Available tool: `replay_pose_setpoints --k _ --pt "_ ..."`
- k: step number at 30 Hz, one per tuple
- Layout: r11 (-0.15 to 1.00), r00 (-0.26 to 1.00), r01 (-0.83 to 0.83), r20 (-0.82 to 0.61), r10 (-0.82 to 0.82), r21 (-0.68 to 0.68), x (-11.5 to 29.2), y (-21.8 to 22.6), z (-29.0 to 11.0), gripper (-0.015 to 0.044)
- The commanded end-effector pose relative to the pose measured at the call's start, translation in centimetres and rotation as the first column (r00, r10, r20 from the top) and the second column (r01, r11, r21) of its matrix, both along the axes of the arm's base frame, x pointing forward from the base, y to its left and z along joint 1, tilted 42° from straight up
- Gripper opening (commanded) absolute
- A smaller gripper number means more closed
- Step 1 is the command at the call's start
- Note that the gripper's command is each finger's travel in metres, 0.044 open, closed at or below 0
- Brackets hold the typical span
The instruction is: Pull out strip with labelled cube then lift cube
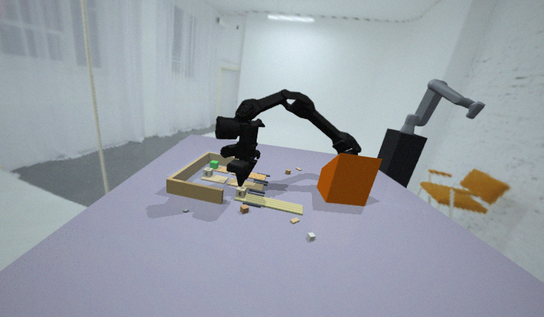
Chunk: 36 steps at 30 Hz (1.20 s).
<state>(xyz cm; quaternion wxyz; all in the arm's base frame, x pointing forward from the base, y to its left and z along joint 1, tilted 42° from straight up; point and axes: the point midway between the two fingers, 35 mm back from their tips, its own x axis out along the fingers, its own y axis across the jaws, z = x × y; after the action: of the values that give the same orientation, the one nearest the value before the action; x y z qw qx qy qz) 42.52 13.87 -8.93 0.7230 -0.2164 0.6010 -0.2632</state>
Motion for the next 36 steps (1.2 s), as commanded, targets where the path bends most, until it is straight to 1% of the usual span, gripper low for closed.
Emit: replay_pose_setpoints --k 1,28,32,36 --pt "1.000 1.000 -0.004 -0.001 0.004 -0.005 0.2 -0.5 -0.6 0.0250" --pt "1.000 1.000 -0.004 0.000 0.004 -0.008 0.8 -3.1 -3.6 0.0250" --pt "1.000 1.000 0.002 -0.001 -0.002 -0.003 0.7 -3.0 -3.3 0.0145" --pt "1.000 1.000 0.002 -0.001 -0.002 -0.003 0.7 -3.0 -3.3 0.0118"
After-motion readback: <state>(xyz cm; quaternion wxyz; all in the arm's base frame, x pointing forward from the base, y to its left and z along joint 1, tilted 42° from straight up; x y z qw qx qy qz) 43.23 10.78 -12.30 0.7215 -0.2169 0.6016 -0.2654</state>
